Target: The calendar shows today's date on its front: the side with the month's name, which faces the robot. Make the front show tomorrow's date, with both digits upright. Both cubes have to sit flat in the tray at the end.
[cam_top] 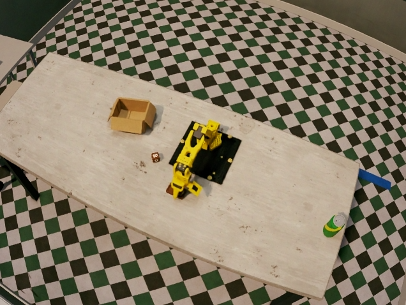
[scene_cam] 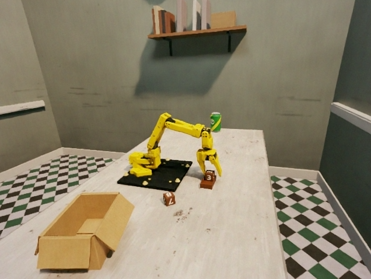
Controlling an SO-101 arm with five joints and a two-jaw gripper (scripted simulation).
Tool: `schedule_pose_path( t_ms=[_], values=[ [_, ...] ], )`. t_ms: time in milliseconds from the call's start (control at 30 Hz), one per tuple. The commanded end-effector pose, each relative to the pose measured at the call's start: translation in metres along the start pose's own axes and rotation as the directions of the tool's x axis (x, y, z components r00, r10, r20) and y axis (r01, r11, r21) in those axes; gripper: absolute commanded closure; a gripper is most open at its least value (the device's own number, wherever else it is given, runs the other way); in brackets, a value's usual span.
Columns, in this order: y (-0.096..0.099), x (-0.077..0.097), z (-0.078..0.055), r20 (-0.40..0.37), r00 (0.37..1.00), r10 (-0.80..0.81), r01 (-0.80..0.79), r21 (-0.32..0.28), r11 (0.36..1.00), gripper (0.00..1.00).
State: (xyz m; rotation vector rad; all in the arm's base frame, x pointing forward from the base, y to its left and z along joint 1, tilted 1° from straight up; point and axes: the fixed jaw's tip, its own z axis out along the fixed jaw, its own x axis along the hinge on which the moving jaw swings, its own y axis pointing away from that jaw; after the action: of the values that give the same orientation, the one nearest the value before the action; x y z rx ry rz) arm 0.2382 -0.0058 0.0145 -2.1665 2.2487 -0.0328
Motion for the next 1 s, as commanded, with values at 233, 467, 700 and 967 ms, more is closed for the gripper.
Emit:
schedule_pose_path(
  t_ms=[233,467,700,967],
  values=[
    [0.004,0.000,0.005,0.001,1.000,0.003,-0.003,-0.024,1.000,0.64],
    [0.003,0.000,0.000,0.001,1.000,0.003,-0.003,-0.020,1.000,0.64],
    [0.001,0.000,-0.021,0.001,1.000,0.003,-0.003,-0.008,1.000,0.64],
    [0.001,0.000,-0.042,0.002,1.000,0.003,-0.003,0.005,1.000,0.64]
  ],
)
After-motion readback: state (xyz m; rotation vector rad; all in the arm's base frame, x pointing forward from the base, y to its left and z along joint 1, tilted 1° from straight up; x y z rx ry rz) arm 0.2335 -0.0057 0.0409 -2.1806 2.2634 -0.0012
